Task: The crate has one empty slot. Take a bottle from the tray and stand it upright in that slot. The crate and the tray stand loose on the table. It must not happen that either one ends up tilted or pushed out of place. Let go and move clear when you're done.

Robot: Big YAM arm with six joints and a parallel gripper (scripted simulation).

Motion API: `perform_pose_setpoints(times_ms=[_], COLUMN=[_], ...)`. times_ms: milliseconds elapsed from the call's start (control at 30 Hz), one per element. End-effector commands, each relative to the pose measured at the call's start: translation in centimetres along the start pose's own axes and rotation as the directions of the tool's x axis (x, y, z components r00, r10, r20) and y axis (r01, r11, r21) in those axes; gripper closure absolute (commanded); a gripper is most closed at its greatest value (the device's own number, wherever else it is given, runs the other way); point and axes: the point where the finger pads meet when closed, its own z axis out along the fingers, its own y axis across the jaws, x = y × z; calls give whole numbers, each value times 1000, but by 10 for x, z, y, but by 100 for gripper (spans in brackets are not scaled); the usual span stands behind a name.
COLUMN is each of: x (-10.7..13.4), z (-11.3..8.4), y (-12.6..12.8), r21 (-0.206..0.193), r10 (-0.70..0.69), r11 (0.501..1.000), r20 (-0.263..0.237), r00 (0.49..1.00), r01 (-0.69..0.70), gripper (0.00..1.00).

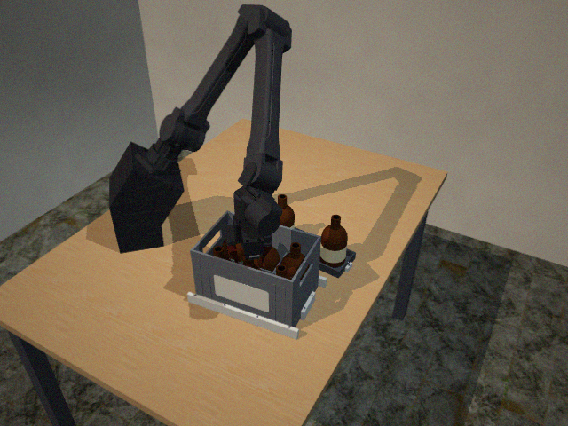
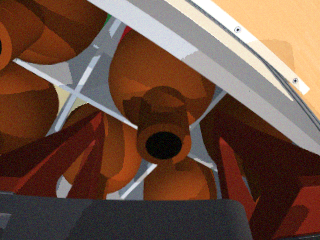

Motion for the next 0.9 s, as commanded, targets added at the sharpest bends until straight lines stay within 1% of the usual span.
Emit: perform_pose_setpoints(times_ms=[0, 567, 667, 800, 867], x=[0, -1, -2, -10, -12], z=[3, 1, -5, -18, -20], y=[3, 3, 4, 4, 6], r21=[0, -1, -1, -8, -9], r10=[4, 5, 11, 4, -4], r11=[1000, 1000, 1000, 1000, 1000], r20=[2, 3, 7, 32, 35], r00=[1000, 1000, 1000, 999, 999], r01=[-4, -5, -11, -4, 5], gripper=[39, 39, 39, 39, 39])
